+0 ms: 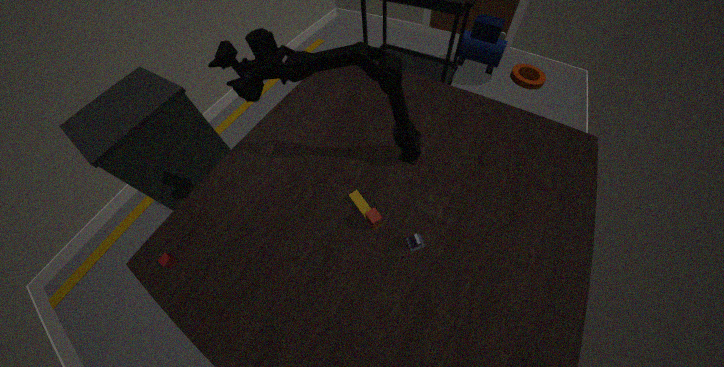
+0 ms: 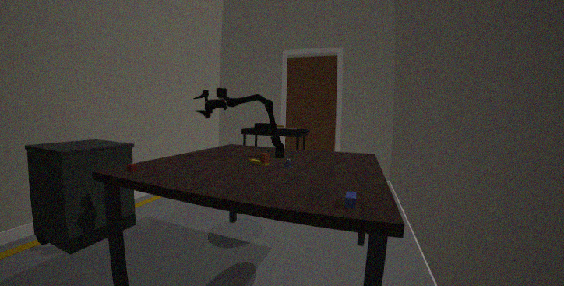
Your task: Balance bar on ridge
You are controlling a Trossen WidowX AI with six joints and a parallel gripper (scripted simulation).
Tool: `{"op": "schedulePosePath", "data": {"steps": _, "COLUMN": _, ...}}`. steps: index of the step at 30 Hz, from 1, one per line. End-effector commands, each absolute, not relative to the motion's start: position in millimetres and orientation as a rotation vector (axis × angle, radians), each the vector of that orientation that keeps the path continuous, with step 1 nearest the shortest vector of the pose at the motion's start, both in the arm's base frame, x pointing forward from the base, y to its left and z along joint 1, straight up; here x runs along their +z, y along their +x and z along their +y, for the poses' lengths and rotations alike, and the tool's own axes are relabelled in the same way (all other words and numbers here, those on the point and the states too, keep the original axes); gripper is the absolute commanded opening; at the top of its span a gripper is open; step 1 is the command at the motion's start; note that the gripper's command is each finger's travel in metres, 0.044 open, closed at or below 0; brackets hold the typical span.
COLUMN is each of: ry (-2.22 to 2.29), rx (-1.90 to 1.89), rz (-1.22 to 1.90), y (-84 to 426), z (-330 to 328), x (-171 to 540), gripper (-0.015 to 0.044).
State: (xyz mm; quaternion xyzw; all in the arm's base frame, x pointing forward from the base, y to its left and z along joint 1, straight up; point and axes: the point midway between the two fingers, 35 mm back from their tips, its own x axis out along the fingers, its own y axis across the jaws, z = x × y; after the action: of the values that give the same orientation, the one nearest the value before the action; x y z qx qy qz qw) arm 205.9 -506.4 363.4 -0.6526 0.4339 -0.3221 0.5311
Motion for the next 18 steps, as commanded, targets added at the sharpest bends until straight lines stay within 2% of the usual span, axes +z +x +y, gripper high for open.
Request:
{"op": "schedulePosePath", "data": {"steps": 1, "ry": -1.554, "rx": -0.768, "rz": 1.033, "y": 206, "z": -506, "x": 363, "gripper": 0.0374}}
{"op": "schedulePosePath", "data": {"steps": 3, "ry": -1.528, "rx": -0.764, "rz": 1.019, "y": 211, "z": -503, "x": 361, "gripper": 0.0321}}
{"op": "schedulePosePath", "data": {"steps": 4, "ry": -1.504, "rx": -0.760, "rz": 1.006, "y": 214, "z": -500, "x": 360, "gripper": 0.0315}}
{"op": "schedulePosePath", "data": {"steps": 18, "ry": -1.092, "rx": -0.697, "rz": 0.836, "y": 267, "z": -456, "x": 328, "gripper": 0.0315}}
